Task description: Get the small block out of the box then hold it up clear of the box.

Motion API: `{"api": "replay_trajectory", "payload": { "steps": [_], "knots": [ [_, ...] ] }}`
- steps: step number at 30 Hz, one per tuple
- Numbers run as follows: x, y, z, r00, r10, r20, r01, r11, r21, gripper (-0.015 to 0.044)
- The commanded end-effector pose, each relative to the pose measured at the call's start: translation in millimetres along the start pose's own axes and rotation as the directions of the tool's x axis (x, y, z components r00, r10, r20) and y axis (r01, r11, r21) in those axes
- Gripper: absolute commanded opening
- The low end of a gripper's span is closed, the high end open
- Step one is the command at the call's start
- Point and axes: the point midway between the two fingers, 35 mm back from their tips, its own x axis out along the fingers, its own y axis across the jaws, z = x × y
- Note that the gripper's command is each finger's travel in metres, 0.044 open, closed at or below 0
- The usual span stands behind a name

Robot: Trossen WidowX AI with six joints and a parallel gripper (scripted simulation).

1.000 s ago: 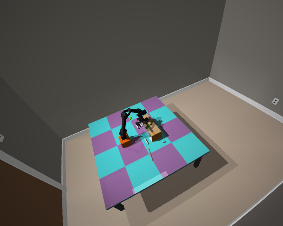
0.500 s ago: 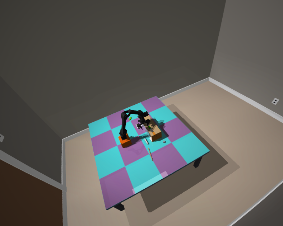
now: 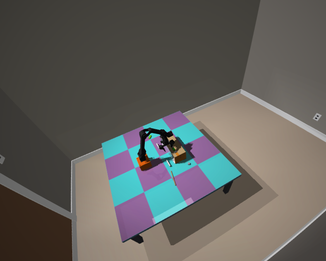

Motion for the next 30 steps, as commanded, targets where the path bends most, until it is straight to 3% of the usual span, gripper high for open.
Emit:
{"api": "replay_trajectory", "payload": {
  "steps": [1, 30],
  "knots": [
    [4, 0, -13, 1.0, -0.002, -0.005, 0.002, 1.0, 0.006, 0.04],
    [29, 0, -86, 1.0, -0.002, -0.012, 0.002, 1.0, 0.006, 0.04]
  ]
}}
